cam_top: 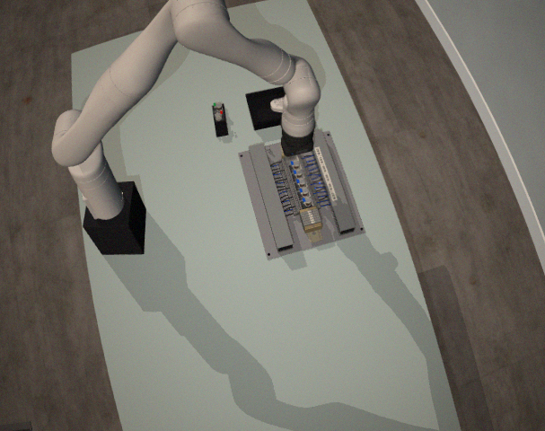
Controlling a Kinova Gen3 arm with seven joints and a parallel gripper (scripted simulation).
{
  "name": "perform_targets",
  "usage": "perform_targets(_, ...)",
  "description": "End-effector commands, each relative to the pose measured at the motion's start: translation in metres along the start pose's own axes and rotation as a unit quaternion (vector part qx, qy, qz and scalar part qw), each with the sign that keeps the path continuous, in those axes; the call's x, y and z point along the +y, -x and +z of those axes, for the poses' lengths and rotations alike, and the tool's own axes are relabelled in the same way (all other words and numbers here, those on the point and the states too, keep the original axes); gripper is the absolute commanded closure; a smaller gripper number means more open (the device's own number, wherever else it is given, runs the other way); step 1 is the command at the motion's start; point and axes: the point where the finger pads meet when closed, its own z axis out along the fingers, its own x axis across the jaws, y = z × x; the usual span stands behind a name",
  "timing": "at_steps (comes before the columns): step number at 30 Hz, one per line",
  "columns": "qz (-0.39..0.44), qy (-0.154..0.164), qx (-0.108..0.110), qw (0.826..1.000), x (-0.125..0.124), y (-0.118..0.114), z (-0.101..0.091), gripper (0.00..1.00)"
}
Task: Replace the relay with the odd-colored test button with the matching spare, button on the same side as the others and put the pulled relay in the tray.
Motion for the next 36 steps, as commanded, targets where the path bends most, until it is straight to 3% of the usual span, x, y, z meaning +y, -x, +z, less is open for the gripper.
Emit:
perform_targets(1,0.000,0.000,0.001,1.000,0.000,-0.001,-0.001,1.00)
perform_targets(17,0.000,0.000,0.001,1.000,-0.003,0.001,-0.002,1.00)
perform_targets(36,0.000,0.000,0.002,1.000,-0.003,0.000,0.011,1.00)
